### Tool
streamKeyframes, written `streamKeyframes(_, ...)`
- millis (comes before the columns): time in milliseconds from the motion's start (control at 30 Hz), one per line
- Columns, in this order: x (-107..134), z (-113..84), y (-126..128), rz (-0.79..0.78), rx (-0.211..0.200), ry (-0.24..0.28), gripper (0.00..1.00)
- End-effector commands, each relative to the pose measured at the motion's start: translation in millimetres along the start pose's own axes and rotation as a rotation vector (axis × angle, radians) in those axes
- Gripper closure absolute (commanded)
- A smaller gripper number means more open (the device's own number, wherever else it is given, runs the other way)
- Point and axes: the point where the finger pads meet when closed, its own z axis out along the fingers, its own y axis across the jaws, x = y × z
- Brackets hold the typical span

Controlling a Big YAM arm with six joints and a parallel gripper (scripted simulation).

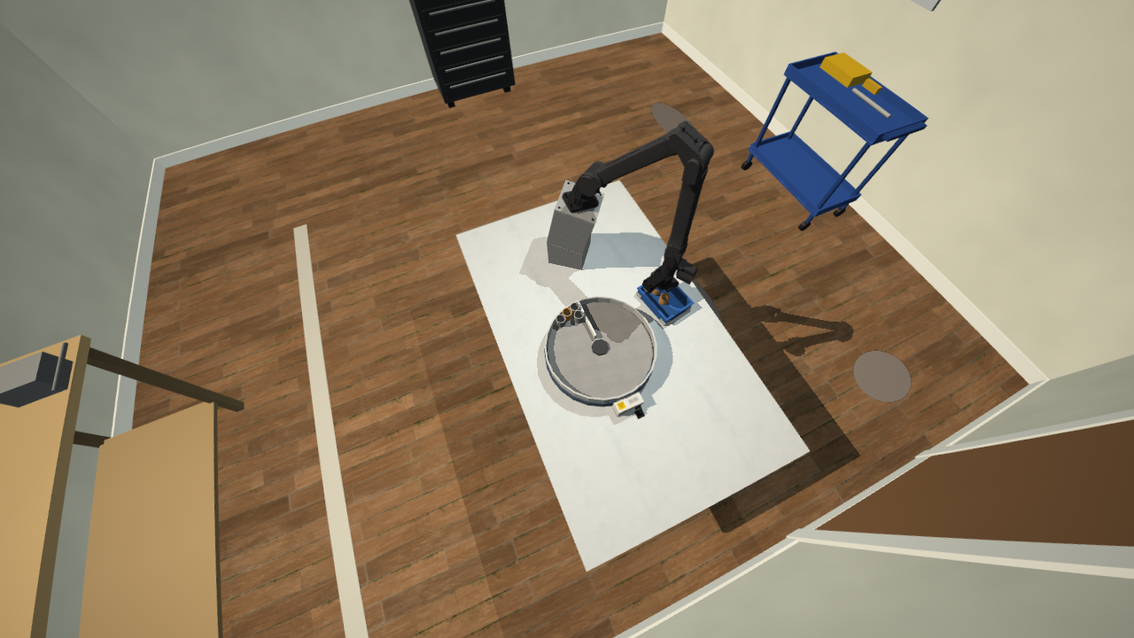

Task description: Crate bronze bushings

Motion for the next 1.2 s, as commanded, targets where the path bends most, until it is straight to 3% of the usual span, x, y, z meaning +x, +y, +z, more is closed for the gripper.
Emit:
streamKeyframes(0,3.5,-0.9,3.7,0.002,-0.006,-0.003,1.0)
streamKeyframes(633,2.4,3.8,1.5,0.002,-0.002,-0.005,1.0)
streamKeyframes(800,5.7,2.4,8.3,0.0,-0.022,0.004,1.0)
streamKeyframes(967,4.3,6.5,5.1,0.0,-0.015,0.001,1.0)
streamKeyframes(1000,7.4,-1.1,11.0,-0.001,-0.03,0.008,1.0)
streamKeyframes(1167,3.5,8.5,3.1,0.0,-0.012,0.0,1.0)
